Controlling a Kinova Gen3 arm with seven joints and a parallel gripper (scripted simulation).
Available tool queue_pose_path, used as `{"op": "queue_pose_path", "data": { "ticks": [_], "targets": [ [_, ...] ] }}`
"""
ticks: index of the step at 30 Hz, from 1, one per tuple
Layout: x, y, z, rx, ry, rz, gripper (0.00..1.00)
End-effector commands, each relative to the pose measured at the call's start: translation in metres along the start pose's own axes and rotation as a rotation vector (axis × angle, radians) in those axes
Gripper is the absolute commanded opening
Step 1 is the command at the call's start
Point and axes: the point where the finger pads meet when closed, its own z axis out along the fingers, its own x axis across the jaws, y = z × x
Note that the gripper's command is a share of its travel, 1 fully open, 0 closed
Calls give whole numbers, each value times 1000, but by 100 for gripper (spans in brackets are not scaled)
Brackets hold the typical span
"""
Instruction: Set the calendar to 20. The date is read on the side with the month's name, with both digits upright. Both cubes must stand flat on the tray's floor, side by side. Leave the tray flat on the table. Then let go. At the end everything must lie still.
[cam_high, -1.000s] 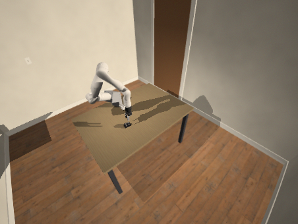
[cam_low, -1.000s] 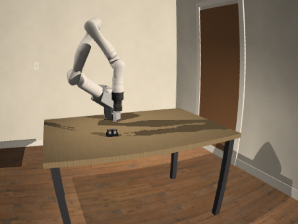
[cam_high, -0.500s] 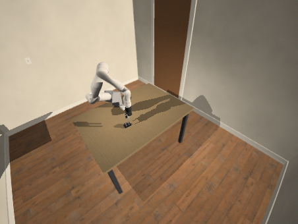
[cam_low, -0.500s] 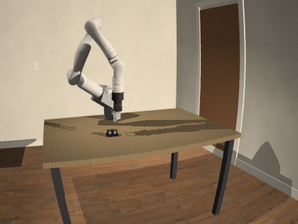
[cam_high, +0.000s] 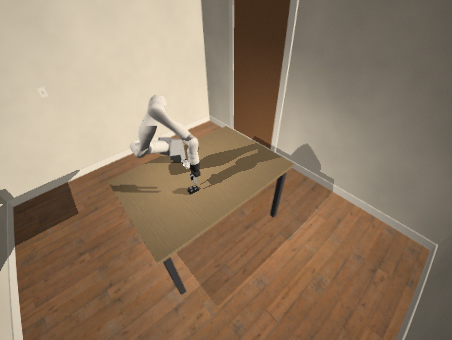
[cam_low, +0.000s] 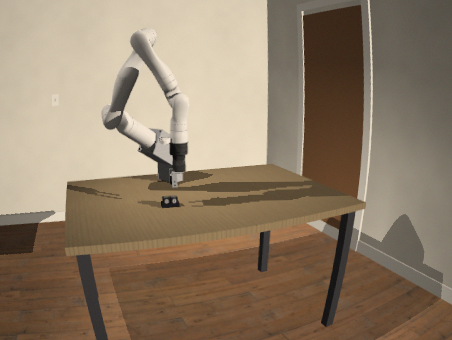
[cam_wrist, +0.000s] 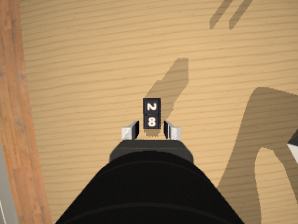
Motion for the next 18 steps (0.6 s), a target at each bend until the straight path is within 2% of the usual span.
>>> {"op": "queue_pose_path", "data": {
  "ticks": [1,18],
  "targets": [
    [1,-1,5,6,1,-1,87],
    [1,-2,28,6,1,-1,87]
  ]
}}
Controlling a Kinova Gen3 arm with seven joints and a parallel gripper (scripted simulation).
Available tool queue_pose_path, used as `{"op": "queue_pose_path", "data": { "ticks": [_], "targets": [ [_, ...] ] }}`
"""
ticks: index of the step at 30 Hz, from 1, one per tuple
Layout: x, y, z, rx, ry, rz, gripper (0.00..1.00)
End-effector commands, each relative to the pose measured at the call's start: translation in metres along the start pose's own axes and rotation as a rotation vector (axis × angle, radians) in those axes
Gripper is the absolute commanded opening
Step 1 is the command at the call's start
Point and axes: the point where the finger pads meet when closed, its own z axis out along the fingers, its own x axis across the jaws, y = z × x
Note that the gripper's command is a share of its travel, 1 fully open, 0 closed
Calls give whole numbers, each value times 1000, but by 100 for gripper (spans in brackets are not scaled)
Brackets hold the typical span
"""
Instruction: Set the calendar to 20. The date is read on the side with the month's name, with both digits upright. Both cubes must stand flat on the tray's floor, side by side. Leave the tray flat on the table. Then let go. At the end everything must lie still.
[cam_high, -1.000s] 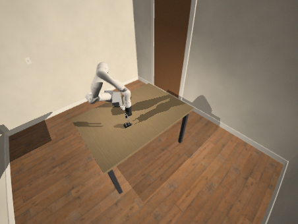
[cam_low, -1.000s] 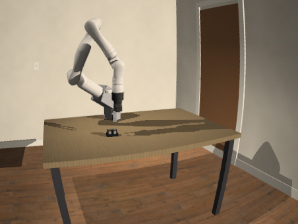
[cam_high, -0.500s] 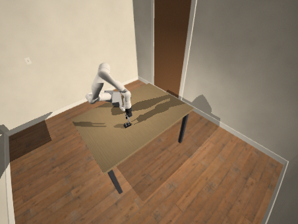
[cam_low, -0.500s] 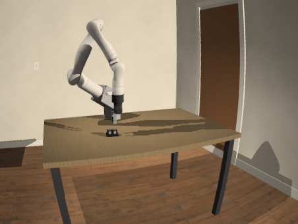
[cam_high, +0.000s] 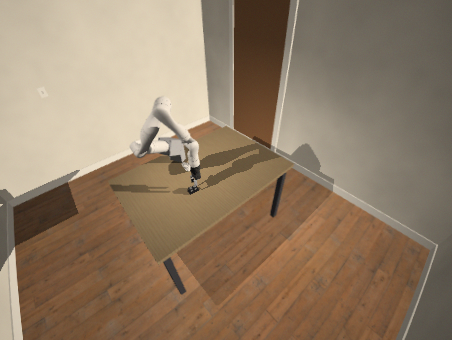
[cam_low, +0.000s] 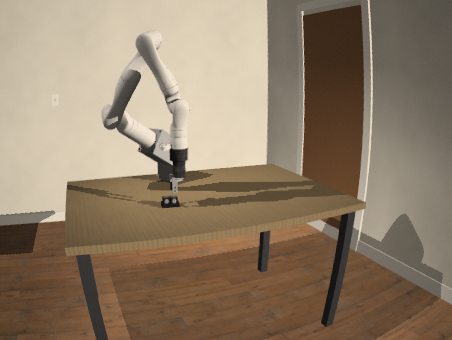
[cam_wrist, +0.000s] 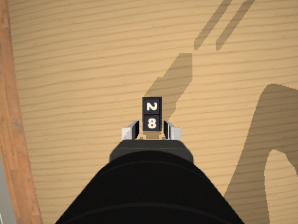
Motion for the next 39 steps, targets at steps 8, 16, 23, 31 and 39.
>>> {"op": "queue_pose_path", "data": {
  "ticks": [8,16,23,31,39],
  "targets": [
    [1,-2,11,8,1,-2,87],
    [1,-2,16,8,1,-2,87],
    [1,-2,16,8,1,-2,87],
    [1,-2,16,8,1,-2,87],
    [1,-2,16,8,1,-2,87]
  ]
}}
